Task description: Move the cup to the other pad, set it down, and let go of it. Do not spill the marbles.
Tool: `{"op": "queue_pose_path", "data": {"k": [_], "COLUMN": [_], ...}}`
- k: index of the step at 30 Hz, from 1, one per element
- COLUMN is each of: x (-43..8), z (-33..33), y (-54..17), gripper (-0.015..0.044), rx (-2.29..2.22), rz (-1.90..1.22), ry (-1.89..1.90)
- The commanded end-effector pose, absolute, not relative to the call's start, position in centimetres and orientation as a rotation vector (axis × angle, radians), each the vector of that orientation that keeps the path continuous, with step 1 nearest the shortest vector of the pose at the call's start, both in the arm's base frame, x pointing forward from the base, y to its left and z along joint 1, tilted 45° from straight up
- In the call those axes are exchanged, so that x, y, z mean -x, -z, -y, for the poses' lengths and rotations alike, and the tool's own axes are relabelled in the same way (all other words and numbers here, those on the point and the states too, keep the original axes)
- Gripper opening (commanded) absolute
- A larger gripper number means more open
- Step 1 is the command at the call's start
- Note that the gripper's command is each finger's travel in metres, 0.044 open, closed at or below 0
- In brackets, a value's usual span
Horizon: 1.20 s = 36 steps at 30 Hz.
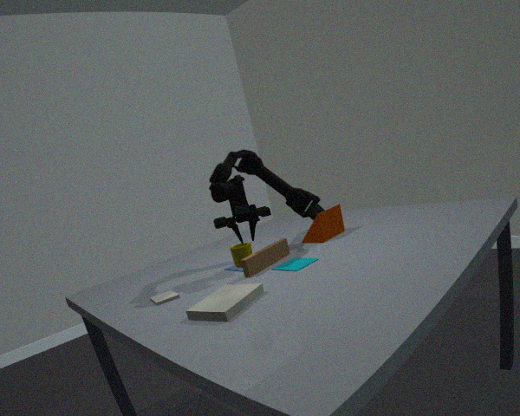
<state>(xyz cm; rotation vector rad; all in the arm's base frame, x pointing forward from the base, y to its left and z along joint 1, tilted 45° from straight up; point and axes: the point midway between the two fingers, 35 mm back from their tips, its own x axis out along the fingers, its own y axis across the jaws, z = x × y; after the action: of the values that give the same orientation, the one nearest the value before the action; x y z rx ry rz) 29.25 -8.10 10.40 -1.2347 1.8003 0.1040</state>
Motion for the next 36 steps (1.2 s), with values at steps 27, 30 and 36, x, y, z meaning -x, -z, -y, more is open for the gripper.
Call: {"op": "queue_pose_path", "data": {"k": [27,30,36], "x": [-28.5,-28.5,-28.6], "z": [11.2,11.2,11.1], "y": [-7.3,-7.3,-7.5], "gripper": [0.0167,0.0167,0.0153], "rx": [1.242,1.242,1.237], "rz": [-1.815,-1.815,-1.808], "ry": [-0.106,-0.106,-0.101]}}
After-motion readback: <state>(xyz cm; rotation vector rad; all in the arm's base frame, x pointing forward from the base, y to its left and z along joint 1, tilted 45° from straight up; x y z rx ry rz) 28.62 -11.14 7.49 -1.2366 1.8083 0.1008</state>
